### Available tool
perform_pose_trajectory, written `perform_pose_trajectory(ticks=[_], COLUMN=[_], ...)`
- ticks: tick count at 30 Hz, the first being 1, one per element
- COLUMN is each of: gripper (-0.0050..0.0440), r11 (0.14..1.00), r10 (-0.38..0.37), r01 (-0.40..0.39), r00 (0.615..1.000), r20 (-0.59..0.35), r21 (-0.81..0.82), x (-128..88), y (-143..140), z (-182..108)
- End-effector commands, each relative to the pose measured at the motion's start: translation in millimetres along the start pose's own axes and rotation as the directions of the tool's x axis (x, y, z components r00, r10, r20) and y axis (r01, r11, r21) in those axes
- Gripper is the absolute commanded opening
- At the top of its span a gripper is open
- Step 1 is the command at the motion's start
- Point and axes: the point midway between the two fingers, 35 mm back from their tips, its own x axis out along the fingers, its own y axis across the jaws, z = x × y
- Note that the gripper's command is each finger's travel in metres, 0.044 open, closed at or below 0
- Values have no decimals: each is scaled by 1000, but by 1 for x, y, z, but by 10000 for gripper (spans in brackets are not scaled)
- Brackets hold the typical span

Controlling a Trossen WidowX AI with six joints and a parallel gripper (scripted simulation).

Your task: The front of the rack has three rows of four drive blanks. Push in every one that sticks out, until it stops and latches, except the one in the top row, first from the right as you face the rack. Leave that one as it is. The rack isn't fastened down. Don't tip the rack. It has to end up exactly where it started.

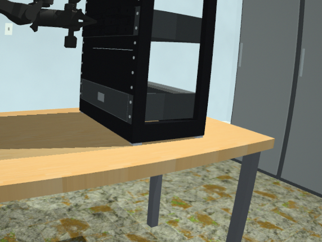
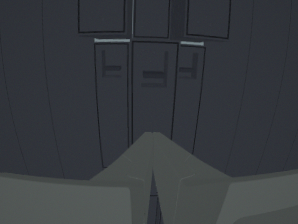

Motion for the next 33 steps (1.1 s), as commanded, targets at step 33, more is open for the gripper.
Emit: perform_pose_trajectory(ticks=[33], gripper=[0], r11=[1000], r10=[19], r01=[-19], r00=[1000], r20=[-2], r21=[8], x=[18], y=[11], z=[0])
